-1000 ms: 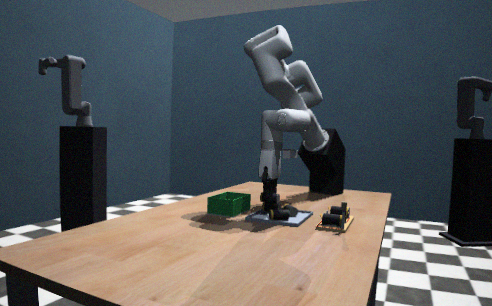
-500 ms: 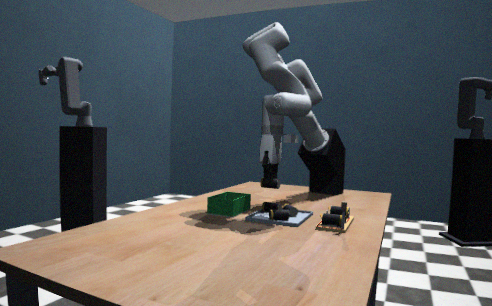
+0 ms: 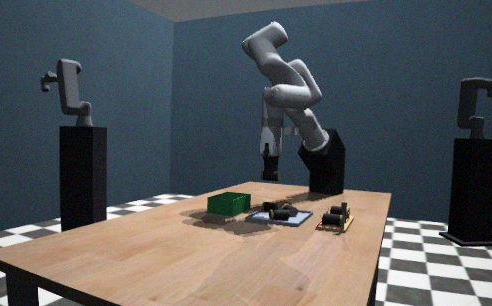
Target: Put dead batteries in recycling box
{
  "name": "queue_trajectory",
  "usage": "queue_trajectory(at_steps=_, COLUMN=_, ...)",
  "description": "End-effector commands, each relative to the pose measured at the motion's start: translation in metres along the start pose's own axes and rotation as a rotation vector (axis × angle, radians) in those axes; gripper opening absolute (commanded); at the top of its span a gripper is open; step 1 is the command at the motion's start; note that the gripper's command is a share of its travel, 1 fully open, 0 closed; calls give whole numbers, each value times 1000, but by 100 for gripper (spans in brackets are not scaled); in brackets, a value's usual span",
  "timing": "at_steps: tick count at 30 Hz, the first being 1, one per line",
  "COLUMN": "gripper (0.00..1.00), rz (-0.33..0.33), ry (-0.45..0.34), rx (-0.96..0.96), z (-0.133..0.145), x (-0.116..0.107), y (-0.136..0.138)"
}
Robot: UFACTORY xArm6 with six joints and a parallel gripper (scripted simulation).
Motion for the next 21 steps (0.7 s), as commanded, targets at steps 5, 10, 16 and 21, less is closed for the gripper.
queue_trajectory(at_steps=5, gripper=28, rz=2, ry=1, rx=1, z=-16, x=-1, y=2)
queue_trajectory(at_steps=10, gripper=28, rz=2, ry=1, rx=1, z=-37, x=-1, y=3)
queue_trajectory(at_steps=16, gripper=28, rz=2, ry=1, rx=1, z=-61, x=-1, y=4)
queue_trajectory(at_steps=21, gripper=28, rz=2, ry=1, rx=1, z=-100, x=-1, y=7)
Point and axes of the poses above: the point where the finger pads meet when closed, its own x axis out along the fingers, its own y axis across the jaws, z = x × y, the point moved 4 cm from there along -x, back along the fingers, and after that the axes turned 4 degrees about -x, right-handed, at the moved point
